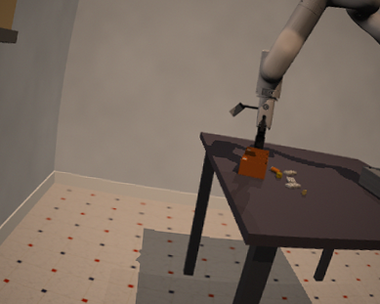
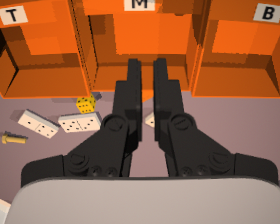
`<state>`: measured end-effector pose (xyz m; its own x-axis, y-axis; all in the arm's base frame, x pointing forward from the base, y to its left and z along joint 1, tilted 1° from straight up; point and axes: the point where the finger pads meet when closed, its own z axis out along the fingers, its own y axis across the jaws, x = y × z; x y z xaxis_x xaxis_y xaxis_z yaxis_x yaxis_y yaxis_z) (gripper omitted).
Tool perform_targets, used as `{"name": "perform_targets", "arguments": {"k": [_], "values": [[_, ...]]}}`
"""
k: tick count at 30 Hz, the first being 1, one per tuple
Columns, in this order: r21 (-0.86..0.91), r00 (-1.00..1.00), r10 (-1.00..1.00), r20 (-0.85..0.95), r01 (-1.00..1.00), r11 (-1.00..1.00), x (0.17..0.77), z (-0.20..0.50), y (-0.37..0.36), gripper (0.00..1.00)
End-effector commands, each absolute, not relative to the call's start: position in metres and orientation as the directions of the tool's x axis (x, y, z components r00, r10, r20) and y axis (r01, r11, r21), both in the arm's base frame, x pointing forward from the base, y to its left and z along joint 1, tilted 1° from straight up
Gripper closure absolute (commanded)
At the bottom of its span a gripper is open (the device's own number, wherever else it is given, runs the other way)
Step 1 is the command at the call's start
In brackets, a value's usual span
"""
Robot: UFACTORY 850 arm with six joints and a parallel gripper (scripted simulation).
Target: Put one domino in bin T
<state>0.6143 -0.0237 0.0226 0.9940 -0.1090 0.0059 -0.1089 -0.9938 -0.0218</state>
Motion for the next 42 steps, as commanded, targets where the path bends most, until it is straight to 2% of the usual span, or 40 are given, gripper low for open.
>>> {"name": "perform_targets", "arguments": {"k": [1,18,42], "values": [[-0.022,0.994,-0.109,0.008,-0.109,-0.994,0.615,0.011,-0.023,0.93],[-0.022,0.994,-0.109,0.008,-0.109,-0.994,0.616,-0.029,-0.022,0.93],[-0.022,0.994,-0.109,0.008,-0.109,-0.994,0.616,-0.029,-0.022,0.93]]}}
